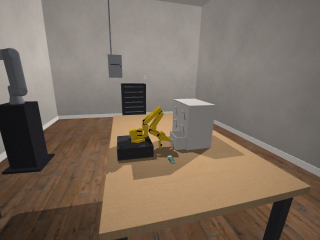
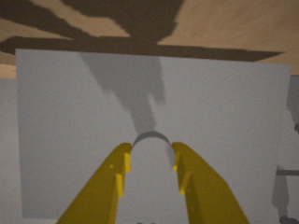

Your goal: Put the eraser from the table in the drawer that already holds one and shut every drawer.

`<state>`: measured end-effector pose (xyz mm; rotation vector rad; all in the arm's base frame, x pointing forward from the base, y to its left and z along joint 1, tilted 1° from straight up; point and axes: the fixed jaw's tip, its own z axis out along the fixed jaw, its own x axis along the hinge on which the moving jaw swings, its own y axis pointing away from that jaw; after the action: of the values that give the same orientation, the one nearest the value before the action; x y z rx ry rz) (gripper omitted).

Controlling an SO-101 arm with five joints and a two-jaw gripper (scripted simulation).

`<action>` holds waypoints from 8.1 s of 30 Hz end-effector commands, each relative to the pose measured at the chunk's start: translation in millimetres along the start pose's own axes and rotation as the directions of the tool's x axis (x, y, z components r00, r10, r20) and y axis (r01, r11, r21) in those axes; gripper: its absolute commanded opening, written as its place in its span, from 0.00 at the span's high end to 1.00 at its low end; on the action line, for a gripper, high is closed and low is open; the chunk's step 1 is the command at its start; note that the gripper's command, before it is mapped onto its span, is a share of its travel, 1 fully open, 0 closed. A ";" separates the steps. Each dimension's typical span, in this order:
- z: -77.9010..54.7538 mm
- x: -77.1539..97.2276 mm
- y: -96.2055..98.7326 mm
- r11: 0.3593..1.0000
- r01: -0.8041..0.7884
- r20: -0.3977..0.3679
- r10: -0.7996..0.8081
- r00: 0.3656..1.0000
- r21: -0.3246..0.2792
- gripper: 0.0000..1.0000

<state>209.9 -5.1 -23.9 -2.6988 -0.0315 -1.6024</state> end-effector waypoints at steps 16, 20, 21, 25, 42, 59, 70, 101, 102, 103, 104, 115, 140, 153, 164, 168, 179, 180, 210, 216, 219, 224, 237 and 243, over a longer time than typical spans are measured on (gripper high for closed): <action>-1.7 -1.2 1.4 1.000 -0.013 0.001 0.013 1.000 -0.006 0.84; -1.7 -1.2 1.4 1.000 -0.013 0.001 0.013 1.000 -0.006 0.81; -1.7 -1.2 1.4 1.000 -0.013 0.001 0.013 1.000 -0.006 0.81; -1.7 -1.2 1.4 1.000 -0.013 0.001 0.013 1.000 -0.006 0.79; -4.8 7.5 3.1 0.999 -0.046 -0.028 0.046 0.999 -0.012 0.79; -5.7 12.0 3.8 0.998 -0.061 -0.045 0.060 0.997 -0.014 0.79; 2.7 15.6 3.7 0.998 -0.061 0.021 0.061 0.998 -0.015 0.79; 3.6 33.1 3.1 0.998 -0.059 0.198 0.062 0.978 -0.020 0.79; 2.9 33.8 3.1 0.998 -0.059 0.205 0.062 0.977 -0.020 0.79; 2.2 34.5 3.1 0.998 -0.059 0.211 0.062 0.975 -0.020 0.79; 1.5 35.2 3.1 0.998 -0.059 0.218 0.062 0.974 -0.021 0.79; -7.3 41.1 2.8 0.998 -0.058 0.276 0.062 0.959 -0.022 0.79; -46.3 48.9 1.9 0.998 -0.055 0.418 0.061 0.906 -0.026 0.79; -71.6 46.7 1.4 0.998 -0.053 0.483 0.060 0.874 -0.028 0.79; -91.1 42.4 1.1 0.998 -0.052 0.527 0.059 0.848 -0.029 0.79; -91.1 42.4 1.1 0.998 -0.052 0.527 0.059 0.848 -0.029 0.79; -91.1 42.4 1.1 0.998 -0.052 0.527 0.059 0.848 -0.029 0.79; -91.1 42.4 1.1 0.998 -0.052 0.527 0.059 0.848 -0.029 0.79; -91.1 42.4 1.1 0.998 -0.052 0.527 0.059 0.848 -0.029 0.79; -91.4 41.9 1.4 0.991 -0.115 0.523 0.135 0.842 -0.070 0.79; -91.7 41.4 1.7 0.978 -0.177 0.516 0.209 0.831 -0.110 0.79; -92.2 40.6 2.1 0.944 -0.279 0.498 0.330 0.802 -0.176 0.79; -93.3 38.9 2.5 0.818 -0.485 0.429 0.575 0.697 -0.308 0.79; -93.8 38.1 2.6 0.722 -0.584 0.376 0.692 0.617 -0.371 0.79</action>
<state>145.2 -7.3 51.5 -2.7425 0.9432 -0.7013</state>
